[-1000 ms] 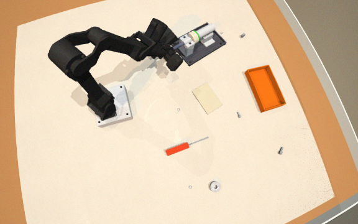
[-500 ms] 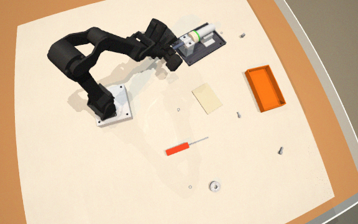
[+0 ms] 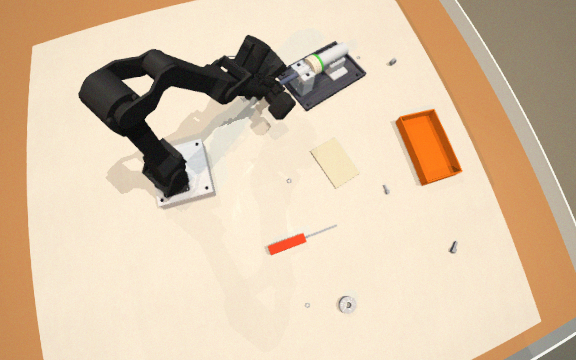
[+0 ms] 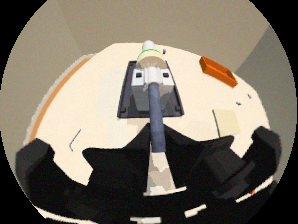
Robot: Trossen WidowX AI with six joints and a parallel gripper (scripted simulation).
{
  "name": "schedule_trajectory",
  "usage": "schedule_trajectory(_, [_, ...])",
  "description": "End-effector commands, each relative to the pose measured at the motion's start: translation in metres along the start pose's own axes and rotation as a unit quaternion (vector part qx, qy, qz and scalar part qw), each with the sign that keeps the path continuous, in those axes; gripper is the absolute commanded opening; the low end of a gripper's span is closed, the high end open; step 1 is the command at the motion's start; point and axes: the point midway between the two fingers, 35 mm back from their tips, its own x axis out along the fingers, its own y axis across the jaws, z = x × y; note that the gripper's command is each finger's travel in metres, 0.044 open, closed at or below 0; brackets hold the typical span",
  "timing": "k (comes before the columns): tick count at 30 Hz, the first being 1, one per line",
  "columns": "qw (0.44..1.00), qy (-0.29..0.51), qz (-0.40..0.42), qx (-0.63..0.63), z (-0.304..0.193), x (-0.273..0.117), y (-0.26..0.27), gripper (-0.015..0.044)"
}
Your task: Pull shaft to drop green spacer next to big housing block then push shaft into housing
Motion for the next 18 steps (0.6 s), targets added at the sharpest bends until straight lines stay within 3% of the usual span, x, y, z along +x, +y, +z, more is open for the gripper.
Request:
schedule_trajectory(1, [1.0,-0.001,-0.002,0.002,-0.0004,-0.0006,-0.0006,0.0])
schedule_trajectory(18, [1.0,-0.001,-0.002,0.002,-0.0017,-0.0018,-0.0005,0.0])
